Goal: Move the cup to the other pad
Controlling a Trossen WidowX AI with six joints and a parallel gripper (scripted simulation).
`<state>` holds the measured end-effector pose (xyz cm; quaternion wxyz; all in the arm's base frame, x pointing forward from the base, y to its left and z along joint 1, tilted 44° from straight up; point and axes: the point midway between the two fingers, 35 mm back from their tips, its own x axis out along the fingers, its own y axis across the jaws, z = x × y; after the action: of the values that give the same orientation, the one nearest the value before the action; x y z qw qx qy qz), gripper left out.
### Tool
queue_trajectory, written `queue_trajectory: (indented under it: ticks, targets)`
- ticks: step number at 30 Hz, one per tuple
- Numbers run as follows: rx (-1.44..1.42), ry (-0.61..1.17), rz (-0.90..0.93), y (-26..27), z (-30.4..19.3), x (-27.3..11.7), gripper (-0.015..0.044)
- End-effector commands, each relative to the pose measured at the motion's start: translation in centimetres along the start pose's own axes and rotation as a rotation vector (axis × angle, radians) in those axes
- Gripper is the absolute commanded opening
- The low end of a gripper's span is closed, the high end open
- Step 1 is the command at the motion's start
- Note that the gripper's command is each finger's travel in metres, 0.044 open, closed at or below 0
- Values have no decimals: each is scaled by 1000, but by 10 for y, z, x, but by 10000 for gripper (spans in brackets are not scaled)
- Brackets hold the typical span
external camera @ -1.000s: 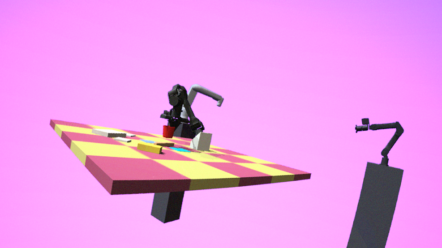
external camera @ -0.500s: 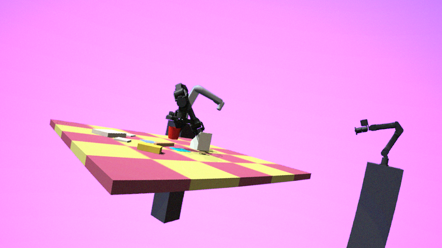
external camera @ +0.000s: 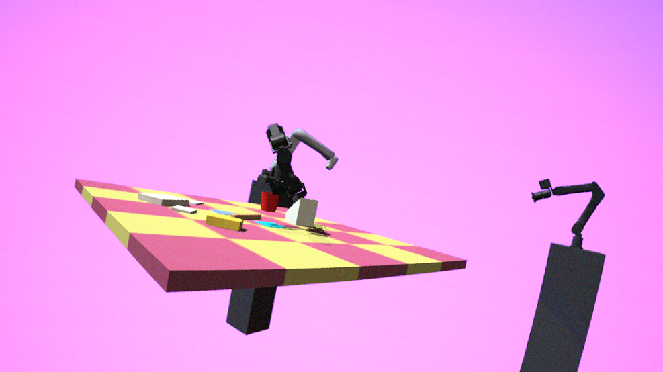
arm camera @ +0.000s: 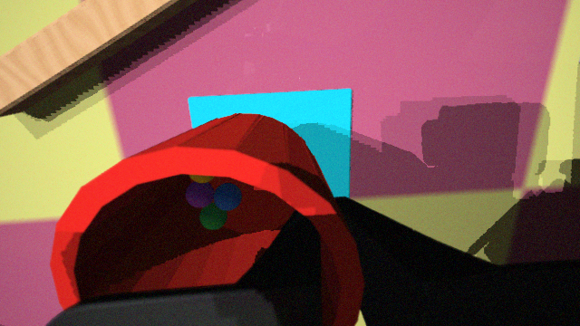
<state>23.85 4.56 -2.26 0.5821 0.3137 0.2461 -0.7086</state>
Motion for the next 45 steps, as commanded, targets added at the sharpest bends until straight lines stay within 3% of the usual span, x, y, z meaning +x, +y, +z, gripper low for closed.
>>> queue_trajectory:
  ticks: [1, 45]
  targets:
    - [3, 1, -7, -7, -8, 2, 0]
    - [12, 8, -8, -13, -19, 44, 0]
